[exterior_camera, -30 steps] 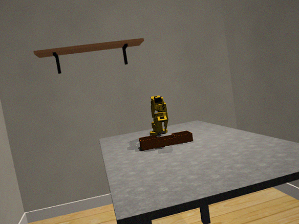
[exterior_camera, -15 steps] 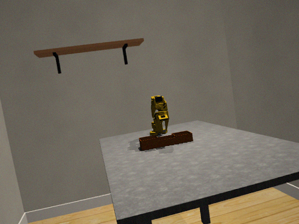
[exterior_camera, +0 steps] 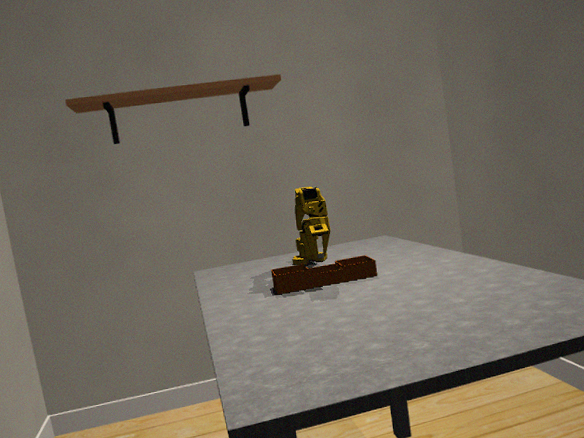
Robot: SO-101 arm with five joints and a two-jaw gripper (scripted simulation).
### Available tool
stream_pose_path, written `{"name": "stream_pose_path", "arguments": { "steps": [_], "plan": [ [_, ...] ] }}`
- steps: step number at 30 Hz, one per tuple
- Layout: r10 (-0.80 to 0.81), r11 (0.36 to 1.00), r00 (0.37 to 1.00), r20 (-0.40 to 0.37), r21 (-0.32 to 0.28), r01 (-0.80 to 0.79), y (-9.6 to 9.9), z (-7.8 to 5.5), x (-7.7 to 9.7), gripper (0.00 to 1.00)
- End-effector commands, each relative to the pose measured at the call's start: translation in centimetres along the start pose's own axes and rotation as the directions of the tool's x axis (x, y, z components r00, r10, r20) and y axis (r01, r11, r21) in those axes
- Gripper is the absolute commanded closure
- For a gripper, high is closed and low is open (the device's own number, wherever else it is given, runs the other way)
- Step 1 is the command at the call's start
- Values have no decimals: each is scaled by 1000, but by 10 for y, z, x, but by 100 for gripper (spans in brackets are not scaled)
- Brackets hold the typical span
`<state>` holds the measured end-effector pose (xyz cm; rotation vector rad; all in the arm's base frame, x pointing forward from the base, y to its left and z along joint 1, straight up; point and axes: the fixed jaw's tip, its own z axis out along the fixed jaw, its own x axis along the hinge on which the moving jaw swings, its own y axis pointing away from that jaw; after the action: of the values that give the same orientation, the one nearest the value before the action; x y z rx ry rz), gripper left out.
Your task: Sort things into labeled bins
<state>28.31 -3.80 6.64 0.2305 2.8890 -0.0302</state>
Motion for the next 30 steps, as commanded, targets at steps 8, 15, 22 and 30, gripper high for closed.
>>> {"name": "stream_pose_path", "arguments": {
  "steps": [8,15,22,30],
  "plan": [
    [-1,1000,998,56,-3,1,2,-5,-6,100],
    [-1,1000,998,56,-3,1,2,-1,-5,100],
    [-1,1000,998,56,-3,1,2,-1,-5,100],
    [-1,1000,998,56,-3,1,2,0,-5,100]
  ]
}}
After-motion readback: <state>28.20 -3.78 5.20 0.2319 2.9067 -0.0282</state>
